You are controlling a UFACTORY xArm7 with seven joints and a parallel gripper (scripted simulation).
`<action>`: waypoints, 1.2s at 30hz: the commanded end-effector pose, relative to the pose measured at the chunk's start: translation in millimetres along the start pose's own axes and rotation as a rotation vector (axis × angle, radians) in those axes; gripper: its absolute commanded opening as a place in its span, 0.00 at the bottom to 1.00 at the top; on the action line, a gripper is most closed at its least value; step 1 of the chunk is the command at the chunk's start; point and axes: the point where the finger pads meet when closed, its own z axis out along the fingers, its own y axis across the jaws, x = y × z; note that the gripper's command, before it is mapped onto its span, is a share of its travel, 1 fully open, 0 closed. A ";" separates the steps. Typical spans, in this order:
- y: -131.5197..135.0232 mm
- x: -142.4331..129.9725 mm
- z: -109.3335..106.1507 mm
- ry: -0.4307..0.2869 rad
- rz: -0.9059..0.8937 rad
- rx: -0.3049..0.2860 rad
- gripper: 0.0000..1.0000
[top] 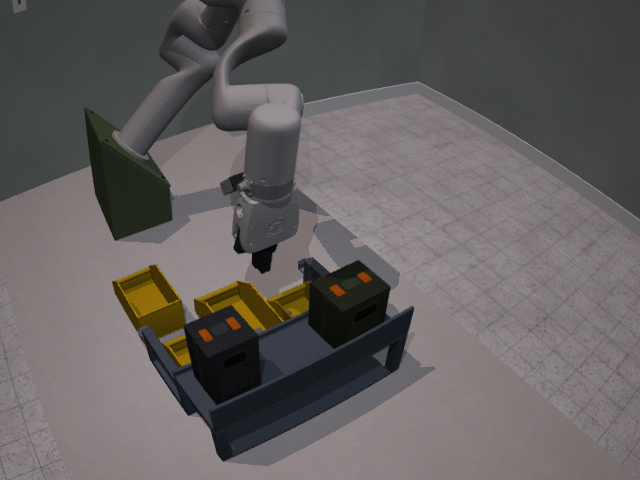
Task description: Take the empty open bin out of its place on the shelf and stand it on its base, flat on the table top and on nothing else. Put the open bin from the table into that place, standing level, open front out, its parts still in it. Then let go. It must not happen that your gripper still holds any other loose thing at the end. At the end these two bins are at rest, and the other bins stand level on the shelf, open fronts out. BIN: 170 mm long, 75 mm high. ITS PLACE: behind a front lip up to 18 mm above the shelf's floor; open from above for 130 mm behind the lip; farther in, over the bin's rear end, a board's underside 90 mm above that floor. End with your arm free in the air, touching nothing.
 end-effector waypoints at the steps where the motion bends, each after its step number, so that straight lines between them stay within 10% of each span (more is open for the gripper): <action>1: -0.9 -1.1 -2.1 -0.004 0.001 0.002 0.00; 8: -2.2 2.3 -0.3 -0.006 0.049 0.000 0.00; 27: -46.4 113.1 36.7 -0.029 0.947 -0.061 0.00; 36: -49.3 121.2 38.4 -0.061 1.358 -0.088 0.00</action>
